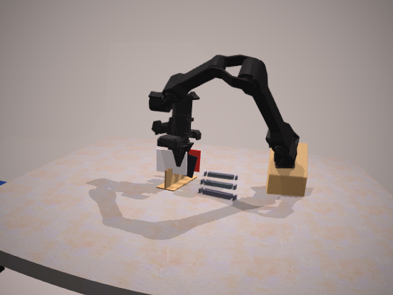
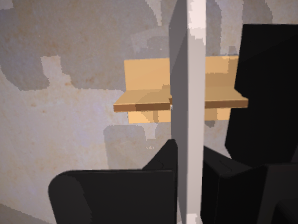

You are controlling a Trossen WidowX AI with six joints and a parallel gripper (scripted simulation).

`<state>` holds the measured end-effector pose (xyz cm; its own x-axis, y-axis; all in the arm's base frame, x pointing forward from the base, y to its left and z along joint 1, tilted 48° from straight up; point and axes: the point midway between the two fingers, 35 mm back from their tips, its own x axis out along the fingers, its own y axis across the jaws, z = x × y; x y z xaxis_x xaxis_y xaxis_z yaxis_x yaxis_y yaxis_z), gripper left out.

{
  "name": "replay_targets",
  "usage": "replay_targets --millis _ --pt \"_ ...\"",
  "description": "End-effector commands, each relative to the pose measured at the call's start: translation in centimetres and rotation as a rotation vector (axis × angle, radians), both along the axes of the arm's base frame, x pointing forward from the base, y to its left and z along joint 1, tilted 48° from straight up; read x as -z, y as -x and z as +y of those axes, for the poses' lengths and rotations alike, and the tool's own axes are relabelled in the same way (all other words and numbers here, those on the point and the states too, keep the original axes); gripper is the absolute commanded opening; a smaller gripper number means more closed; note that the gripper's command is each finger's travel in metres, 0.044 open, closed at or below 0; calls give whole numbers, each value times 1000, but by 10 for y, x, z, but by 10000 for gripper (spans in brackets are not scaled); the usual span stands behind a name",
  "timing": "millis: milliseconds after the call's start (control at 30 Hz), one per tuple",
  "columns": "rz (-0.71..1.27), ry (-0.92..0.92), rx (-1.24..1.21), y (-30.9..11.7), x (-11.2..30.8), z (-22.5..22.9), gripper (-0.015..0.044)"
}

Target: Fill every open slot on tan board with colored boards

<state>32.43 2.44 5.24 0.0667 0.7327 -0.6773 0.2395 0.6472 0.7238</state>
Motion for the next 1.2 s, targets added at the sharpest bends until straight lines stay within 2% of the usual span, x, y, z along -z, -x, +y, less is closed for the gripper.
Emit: replay_targets --millis 0,800,1000,1167 --pt "4 -5 1 0 2 3 0" --pt "2 -1 -1 0 7 8 0" --pt "2 -1 -1 0 7 8 157" --pt "2 -1 -1 0 7 8 168"
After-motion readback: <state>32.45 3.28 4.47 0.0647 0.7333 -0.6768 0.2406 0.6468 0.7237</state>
